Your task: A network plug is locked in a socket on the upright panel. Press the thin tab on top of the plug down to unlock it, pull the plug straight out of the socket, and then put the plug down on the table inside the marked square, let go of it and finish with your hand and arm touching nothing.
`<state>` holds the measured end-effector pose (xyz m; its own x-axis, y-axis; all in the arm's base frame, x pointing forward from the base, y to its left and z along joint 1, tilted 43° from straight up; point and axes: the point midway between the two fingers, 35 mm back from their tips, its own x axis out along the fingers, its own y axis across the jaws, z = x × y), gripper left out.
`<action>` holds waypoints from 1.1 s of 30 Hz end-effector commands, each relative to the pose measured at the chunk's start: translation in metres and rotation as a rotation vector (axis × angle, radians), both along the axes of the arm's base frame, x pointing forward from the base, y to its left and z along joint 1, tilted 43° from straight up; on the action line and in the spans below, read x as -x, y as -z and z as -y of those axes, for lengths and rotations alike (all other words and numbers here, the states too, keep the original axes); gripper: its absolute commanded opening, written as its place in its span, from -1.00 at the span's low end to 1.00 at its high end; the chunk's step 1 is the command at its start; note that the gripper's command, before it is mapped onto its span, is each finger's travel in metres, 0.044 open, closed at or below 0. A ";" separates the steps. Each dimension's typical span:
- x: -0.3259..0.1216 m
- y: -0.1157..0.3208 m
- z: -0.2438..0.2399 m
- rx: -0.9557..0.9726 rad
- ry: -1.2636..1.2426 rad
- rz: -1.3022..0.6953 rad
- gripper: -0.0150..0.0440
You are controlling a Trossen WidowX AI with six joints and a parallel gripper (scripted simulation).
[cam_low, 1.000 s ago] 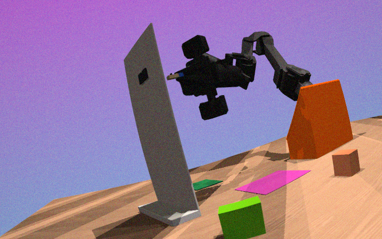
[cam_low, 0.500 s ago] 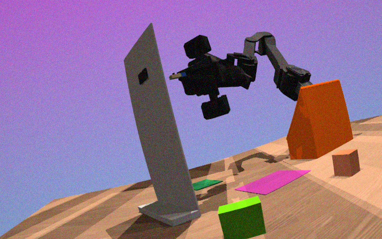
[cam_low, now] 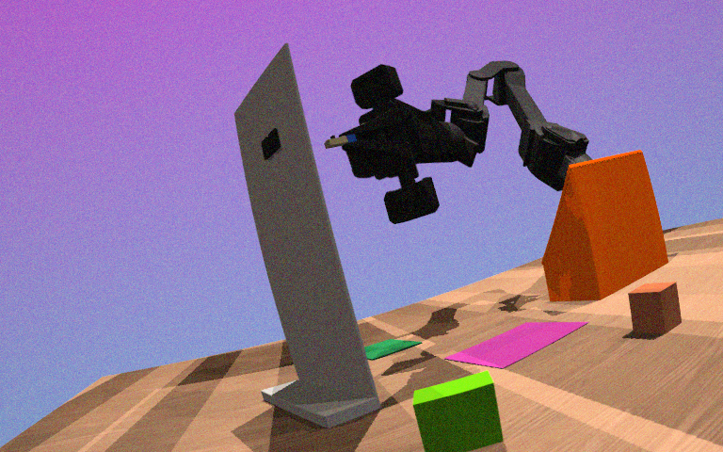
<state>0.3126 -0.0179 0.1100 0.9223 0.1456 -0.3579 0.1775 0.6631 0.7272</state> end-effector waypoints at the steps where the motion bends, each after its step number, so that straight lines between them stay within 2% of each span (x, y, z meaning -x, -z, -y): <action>1: -0.001 -0.009 -0.006 0.000 0.003 0.006 -0.49; 22: 0.011 -0.049 -0.039 0.000 -0.001 0.010 -0.49; 33: 0.012 -0.005 -0.026 0.077 0.049 -0.164 -0.49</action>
